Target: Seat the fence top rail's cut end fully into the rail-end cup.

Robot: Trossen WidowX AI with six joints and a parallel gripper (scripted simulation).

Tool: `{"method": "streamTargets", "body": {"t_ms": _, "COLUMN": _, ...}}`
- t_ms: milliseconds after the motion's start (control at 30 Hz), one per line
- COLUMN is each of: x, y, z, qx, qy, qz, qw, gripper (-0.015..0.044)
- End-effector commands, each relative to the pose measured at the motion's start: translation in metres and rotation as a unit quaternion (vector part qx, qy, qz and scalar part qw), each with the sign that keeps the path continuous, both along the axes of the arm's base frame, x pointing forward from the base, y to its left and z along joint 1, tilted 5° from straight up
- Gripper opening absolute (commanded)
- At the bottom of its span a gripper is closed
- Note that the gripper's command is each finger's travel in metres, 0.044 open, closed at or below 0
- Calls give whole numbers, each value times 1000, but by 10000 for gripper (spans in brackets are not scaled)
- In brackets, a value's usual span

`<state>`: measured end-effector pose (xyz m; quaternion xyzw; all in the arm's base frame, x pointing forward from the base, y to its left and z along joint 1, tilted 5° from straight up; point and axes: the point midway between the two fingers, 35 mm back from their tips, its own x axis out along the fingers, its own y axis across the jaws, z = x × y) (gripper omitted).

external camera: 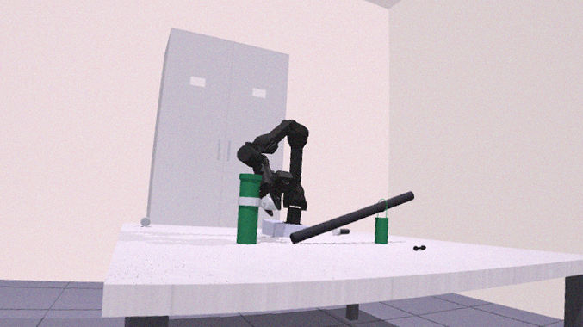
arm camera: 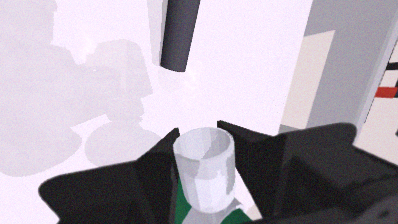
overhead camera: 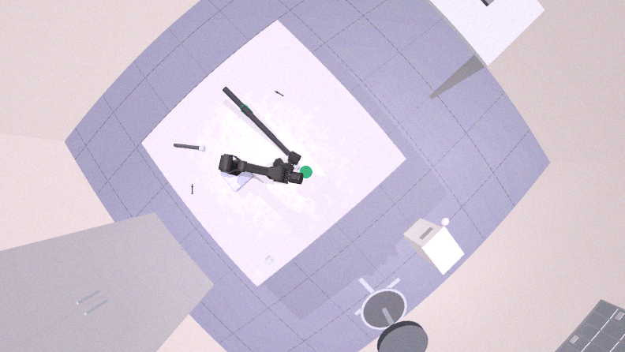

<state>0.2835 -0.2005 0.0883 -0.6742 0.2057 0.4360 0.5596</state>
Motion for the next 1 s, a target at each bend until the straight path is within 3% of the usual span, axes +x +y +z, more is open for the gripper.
{"method": "streamTargets", "body": {"t_ms": 0, "x": 4, "y": 1, "z": 1, "qx": 0, "qy": 1, "qz": -24, "qw": 1000, "gripper": 0}}
{"method": "streamTargets", "body": {"t_ms": 967, "x": 24, "y": 5, "z": 3, "qx": 10, "qy": 4, "qz": -135, "qw": 991, "gripper": 0}}
